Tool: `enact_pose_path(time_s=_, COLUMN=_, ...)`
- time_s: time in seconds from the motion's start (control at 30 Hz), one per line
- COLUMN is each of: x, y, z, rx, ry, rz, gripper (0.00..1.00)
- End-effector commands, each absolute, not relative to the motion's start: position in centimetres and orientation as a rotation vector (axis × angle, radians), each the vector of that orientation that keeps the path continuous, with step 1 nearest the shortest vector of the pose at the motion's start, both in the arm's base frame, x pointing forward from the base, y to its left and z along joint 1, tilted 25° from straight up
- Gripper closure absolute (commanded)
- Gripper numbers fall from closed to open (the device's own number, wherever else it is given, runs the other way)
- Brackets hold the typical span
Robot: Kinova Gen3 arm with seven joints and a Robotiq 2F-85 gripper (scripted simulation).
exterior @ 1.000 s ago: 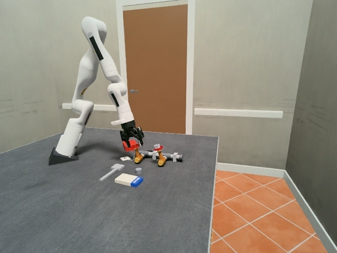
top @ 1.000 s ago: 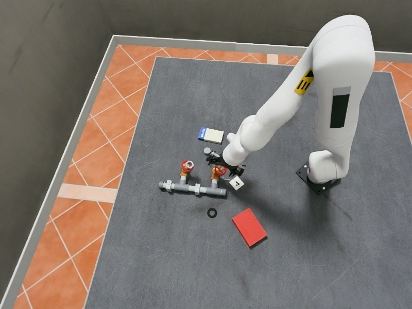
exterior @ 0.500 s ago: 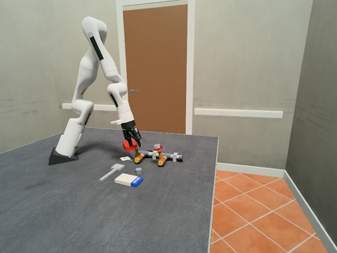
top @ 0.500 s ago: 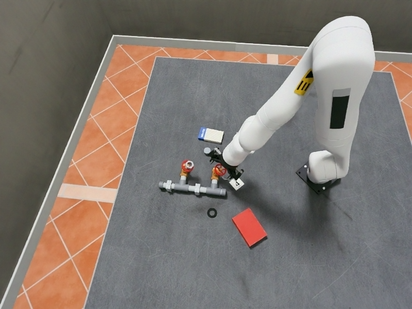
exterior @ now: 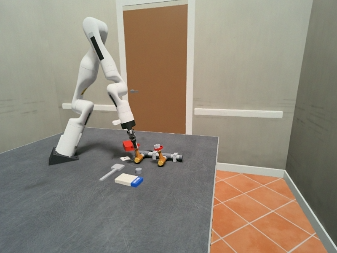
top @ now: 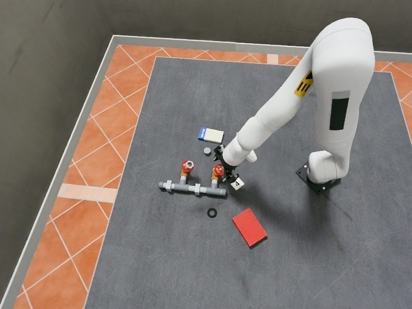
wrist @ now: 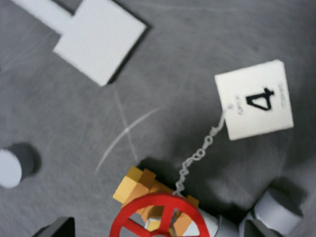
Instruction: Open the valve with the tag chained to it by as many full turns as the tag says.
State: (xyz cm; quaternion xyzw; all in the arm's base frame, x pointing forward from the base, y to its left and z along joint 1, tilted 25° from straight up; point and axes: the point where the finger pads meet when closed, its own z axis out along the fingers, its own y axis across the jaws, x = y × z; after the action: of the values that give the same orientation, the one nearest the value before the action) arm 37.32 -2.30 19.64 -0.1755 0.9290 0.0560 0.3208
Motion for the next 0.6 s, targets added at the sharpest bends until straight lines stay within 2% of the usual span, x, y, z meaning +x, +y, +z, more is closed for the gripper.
enact_pose_path(time_s=0.0, x=37.33, y=-2.31, z=19.66, rx=-0.337, ry=2.466, rz=0.187, gripper=0.0)
enact_pose_path(time_s=0.57, x=37.33, y=-2.31, z=19.66, rx=0.381, ry=2.501, rz=0.422, gripper=0.0)
